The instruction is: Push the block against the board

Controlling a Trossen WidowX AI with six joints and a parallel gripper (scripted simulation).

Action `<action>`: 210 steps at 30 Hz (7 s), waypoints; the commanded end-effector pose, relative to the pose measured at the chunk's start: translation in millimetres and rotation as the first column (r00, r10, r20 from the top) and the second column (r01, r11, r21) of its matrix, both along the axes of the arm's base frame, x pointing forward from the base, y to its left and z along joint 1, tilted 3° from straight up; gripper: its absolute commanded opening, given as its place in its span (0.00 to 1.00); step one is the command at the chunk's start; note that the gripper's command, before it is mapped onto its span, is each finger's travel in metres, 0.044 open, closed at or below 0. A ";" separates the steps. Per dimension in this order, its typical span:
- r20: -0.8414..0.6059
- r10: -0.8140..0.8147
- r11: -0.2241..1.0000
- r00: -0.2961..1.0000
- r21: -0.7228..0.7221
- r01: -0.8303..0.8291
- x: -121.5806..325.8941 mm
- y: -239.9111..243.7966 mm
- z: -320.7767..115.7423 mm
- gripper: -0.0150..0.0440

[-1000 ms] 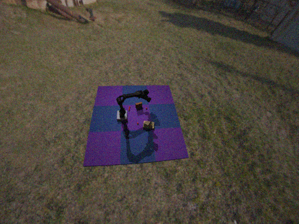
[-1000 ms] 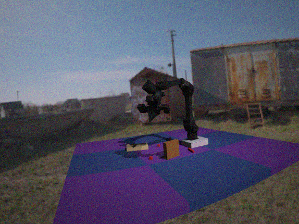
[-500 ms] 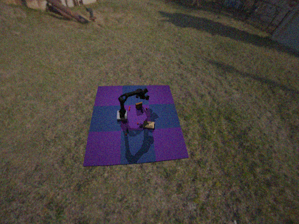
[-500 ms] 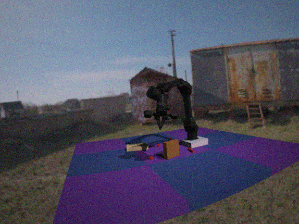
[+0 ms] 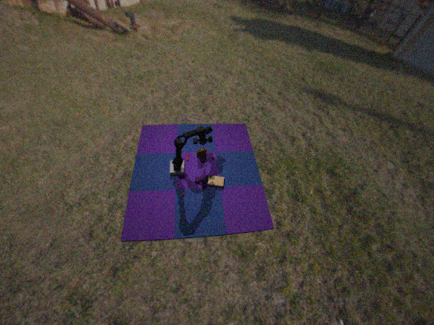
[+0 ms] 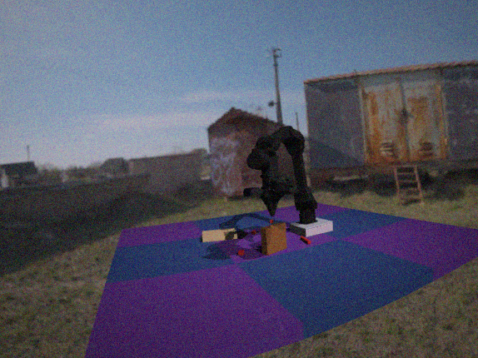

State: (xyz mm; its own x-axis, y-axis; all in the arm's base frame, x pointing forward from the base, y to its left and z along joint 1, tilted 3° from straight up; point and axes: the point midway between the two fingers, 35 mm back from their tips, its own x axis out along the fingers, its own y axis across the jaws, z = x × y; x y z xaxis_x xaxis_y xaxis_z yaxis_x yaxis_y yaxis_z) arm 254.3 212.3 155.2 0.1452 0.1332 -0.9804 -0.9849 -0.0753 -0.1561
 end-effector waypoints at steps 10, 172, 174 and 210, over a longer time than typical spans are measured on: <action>-0.075 0.243 0.956 0.967 -0.149 -0.252 -25.8 6.4 -14.3 0.25; -0.072 0.243 0.956 0.967 -0.151 -0.252 15.6 -8.2 -68.0 0.25; -0.072 0.242 0.956 0.968 -0.152 -0.251 22.3 -10.5 -78.9 0.25; -0.072 0.242 0.956 0.968 -0.153 -0.251 32.7 -23.7 -133.3 0.25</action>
State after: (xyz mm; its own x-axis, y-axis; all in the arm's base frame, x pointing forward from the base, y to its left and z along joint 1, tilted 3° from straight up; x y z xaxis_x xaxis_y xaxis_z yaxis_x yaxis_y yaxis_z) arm 285.4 191.7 21.9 0.0753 -0.0017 -0.9972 -0.9399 -0.3342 -0.0704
